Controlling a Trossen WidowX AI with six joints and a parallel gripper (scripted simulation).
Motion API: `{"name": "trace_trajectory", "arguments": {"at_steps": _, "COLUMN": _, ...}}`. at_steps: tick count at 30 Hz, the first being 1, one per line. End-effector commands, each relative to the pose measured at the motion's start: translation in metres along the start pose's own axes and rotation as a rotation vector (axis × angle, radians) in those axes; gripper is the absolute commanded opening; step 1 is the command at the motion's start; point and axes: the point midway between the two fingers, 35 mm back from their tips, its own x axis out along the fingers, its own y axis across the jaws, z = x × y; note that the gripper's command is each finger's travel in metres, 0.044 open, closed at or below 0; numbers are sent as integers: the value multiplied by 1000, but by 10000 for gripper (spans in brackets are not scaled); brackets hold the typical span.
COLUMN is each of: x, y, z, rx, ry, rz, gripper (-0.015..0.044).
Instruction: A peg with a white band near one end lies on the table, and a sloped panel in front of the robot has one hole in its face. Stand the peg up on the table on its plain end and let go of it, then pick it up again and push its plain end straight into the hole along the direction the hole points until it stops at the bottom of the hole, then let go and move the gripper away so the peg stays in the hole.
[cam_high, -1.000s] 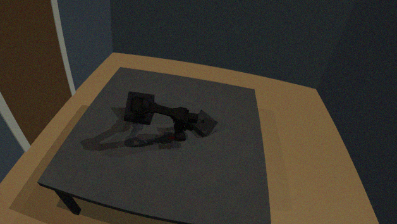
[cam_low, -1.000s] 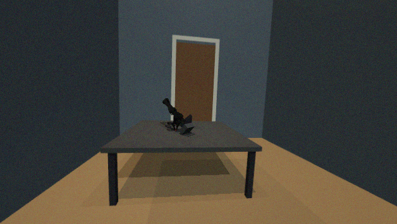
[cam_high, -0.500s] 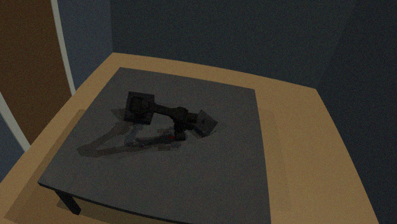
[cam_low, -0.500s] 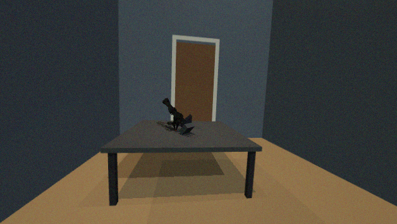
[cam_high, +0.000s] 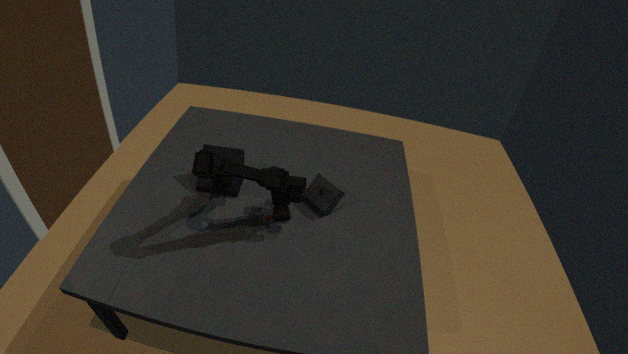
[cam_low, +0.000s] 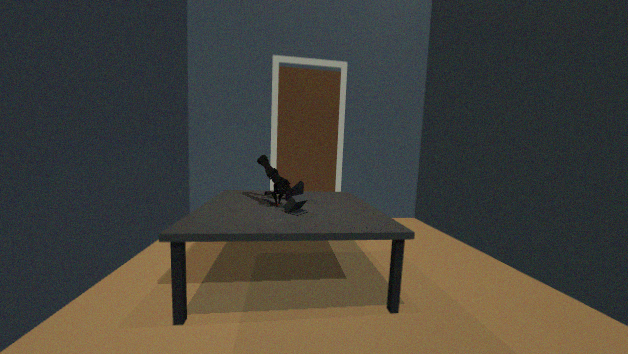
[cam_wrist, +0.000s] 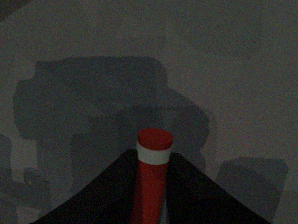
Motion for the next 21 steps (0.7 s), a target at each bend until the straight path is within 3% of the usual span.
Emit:
{"name": "trace_trajectory", "arguments": {"at_steps": 1, "x": -3, "y": -1, "z": -2, "rx": 0, "ry": -34, "rz": 0, "gripper": 49}}
{"name": "trace_trajectory", "arguments": {"at_steps": 21, "x": -14, "y": -1, "z": -9, "rx": -1, "ry": -208, "rz": 1, "gripper": 49}}
